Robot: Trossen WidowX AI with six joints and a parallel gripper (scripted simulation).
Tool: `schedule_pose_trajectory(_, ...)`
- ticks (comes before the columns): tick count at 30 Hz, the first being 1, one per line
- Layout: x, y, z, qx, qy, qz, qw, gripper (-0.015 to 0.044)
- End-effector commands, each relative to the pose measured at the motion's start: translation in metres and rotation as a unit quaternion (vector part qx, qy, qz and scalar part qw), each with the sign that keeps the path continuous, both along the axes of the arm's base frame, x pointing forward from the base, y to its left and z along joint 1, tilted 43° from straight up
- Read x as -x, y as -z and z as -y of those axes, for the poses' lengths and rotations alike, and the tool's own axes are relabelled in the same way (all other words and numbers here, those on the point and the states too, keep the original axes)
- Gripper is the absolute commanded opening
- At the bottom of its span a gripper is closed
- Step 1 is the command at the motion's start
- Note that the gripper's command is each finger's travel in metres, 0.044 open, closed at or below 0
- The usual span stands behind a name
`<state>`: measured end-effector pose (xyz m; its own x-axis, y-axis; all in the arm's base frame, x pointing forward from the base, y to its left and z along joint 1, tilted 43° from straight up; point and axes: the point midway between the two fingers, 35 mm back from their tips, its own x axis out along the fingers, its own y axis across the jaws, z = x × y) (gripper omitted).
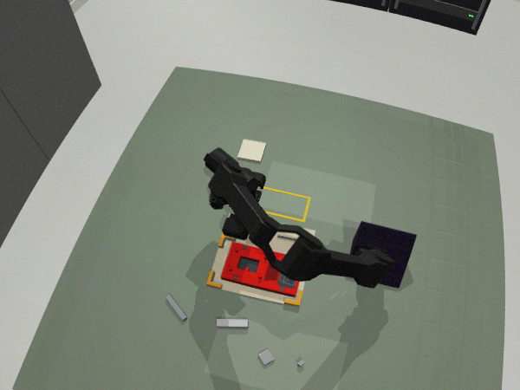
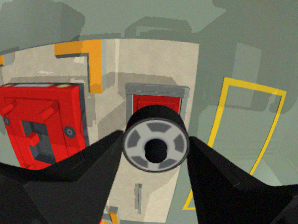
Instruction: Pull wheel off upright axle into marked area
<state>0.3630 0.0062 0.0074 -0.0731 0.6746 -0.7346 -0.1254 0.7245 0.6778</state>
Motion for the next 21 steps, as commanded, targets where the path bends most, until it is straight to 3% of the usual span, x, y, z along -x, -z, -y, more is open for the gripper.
schedule_pose_trajectory(1, -0.0011, -0.0025, 0.0037, 0.0, 0.001, 0.003, 1.0, 0.0)
schedule_pose_trajectory(21, -0.0017, -0.0073, 0.0082, 0.0, 0.002, 0.002, 1.0, 0.0)
